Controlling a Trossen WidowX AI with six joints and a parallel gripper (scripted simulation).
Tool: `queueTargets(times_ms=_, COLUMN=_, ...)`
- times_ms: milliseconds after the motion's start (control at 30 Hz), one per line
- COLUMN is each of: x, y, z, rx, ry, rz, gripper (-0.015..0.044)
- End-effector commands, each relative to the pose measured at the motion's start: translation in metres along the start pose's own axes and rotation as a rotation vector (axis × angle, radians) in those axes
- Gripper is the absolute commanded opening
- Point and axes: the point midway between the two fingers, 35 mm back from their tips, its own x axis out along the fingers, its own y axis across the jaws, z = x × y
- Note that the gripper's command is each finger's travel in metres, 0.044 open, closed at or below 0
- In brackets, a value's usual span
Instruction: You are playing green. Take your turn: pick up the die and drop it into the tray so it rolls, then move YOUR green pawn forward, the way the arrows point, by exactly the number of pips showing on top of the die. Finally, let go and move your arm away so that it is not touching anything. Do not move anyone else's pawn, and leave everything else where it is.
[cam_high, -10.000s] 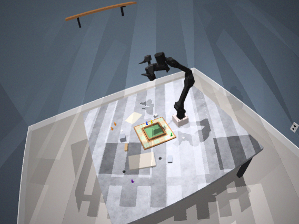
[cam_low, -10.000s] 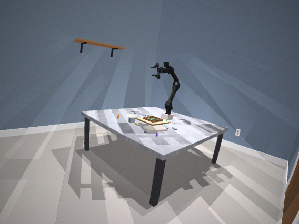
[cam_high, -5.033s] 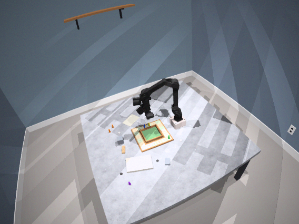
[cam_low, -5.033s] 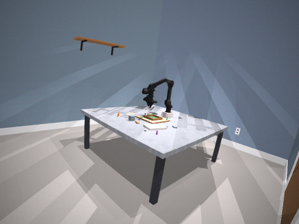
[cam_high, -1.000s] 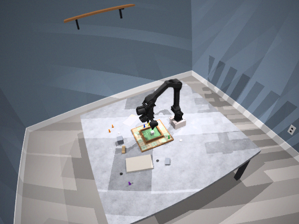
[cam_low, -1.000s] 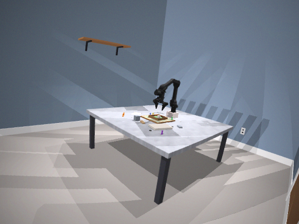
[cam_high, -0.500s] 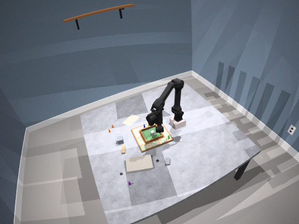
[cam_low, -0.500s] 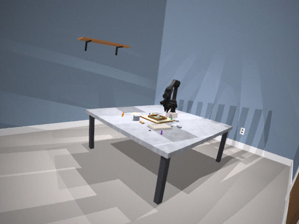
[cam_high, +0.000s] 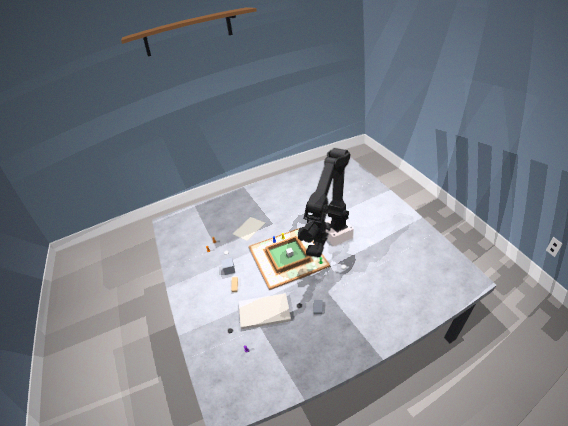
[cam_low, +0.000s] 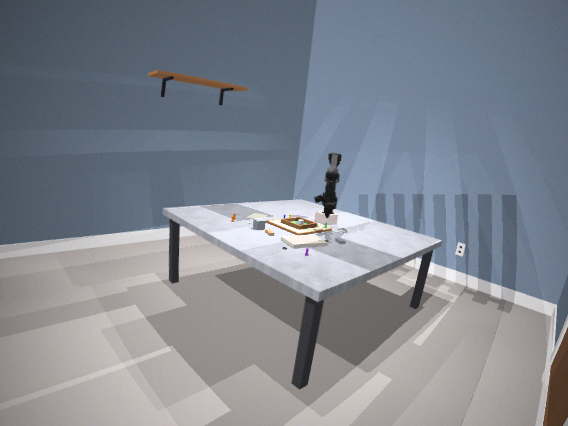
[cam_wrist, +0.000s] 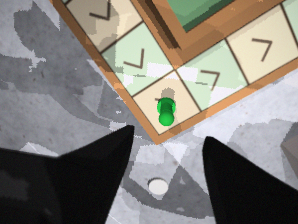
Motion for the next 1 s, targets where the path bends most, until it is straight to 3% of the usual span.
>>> queueTargets(times_ms=0, x=0.000, y=0.000, z=-0.004, rx=0.026, ry=0.001, rz=0.003, gripper=0.0200)
queueTargets(times_ms=967, x=0.050, y=0.000, z=-0.004, rx=0.026, ry=0.001, rz=0.003, gripper=0.0200)
